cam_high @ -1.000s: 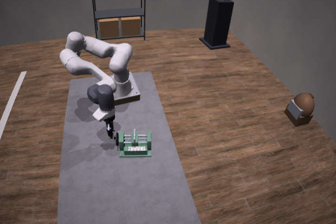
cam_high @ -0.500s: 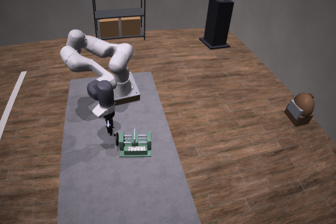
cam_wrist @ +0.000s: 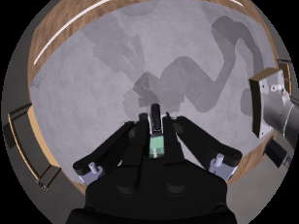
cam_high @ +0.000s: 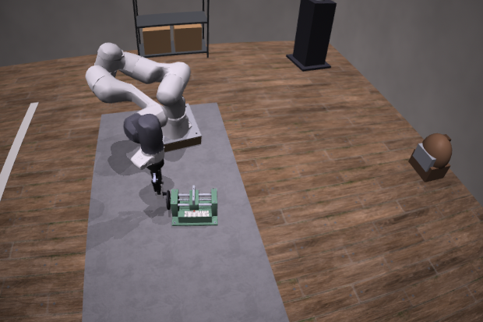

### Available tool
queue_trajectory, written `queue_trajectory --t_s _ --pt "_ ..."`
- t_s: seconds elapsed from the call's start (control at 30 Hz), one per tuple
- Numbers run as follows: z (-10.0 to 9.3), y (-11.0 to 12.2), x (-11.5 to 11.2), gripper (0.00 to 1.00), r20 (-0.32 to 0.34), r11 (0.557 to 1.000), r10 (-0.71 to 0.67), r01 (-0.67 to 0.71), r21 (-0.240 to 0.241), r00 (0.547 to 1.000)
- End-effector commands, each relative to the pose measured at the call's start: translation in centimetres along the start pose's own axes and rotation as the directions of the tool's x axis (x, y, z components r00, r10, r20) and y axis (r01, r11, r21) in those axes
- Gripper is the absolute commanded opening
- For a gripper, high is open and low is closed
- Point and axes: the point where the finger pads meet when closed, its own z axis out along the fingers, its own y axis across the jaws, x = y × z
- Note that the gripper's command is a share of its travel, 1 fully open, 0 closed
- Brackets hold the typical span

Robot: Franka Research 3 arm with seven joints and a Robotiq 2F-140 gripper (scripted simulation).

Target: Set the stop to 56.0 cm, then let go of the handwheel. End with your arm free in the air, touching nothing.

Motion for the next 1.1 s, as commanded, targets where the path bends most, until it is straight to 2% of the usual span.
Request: queue_trajectory --t_s 0.0,0.43,0.73,1.07 --pt "-0.3 -1.2 -0.1 0.04 0.004 1.0 -0.002 0.002 0.012 1.0" --pt "0.4 -3.2 -0.1 0.04 0.004 1.0 -0.002 0.002 0.012 1.0" --pt "2.2 -4.3 -0.1 0.04 0.004 1.0 -0.002 0.002 0.012 1.0" --pt "3.9 -4.0 -0.1 0.04 0.004 1.0 -0.002 0.002 0.012 1.0"
